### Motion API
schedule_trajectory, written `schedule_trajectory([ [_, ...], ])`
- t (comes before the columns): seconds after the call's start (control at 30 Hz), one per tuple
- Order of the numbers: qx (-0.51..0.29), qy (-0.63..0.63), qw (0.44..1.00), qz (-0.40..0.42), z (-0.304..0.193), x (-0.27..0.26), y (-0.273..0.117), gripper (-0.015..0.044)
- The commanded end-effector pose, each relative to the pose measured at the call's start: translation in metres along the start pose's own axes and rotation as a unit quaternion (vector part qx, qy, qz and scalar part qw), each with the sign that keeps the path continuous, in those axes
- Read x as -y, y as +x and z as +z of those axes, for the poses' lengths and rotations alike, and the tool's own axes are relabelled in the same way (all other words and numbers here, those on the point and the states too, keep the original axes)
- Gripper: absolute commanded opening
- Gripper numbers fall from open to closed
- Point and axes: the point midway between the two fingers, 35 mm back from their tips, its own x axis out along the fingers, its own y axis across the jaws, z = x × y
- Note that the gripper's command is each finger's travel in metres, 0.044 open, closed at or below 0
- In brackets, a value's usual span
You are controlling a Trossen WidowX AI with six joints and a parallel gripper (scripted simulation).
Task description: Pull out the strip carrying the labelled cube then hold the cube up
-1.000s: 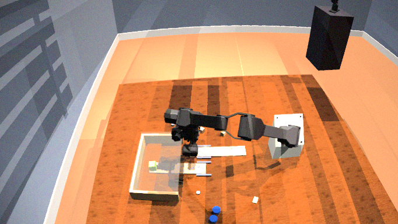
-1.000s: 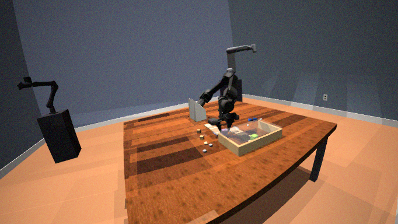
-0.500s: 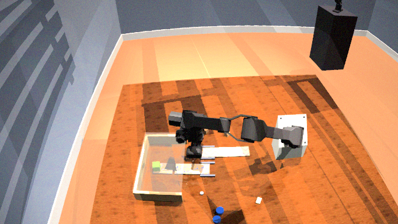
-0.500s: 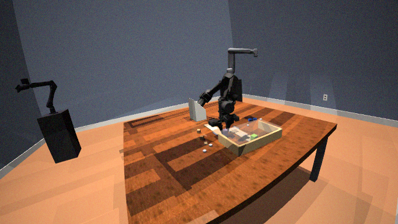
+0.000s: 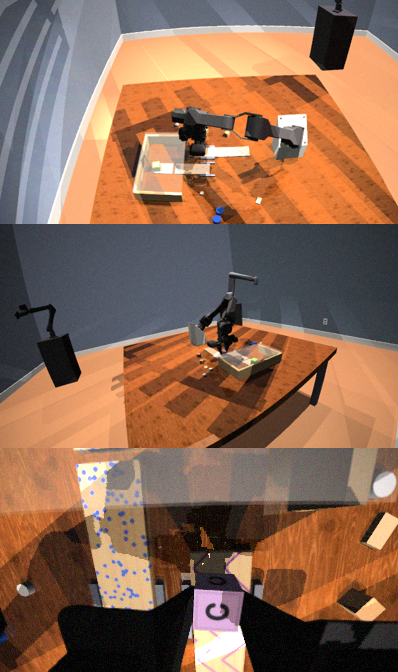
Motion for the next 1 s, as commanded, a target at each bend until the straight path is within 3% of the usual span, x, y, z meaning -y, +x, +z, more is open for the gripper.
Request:
schedule_trajectory([
  [0.0, -0.003, 0.003, 1.0, -0.001, -0.019, 0.003, -0.012, 0.0],
  [0.23, -0.004, 0.005, 1.0, 0.0, -0.045, 0.003, -0.028, 0.0],
  [0.97, -0.005, 0.006, 1.0, 0.0, -0.093, 0.005, -0.03, 0.0],
])
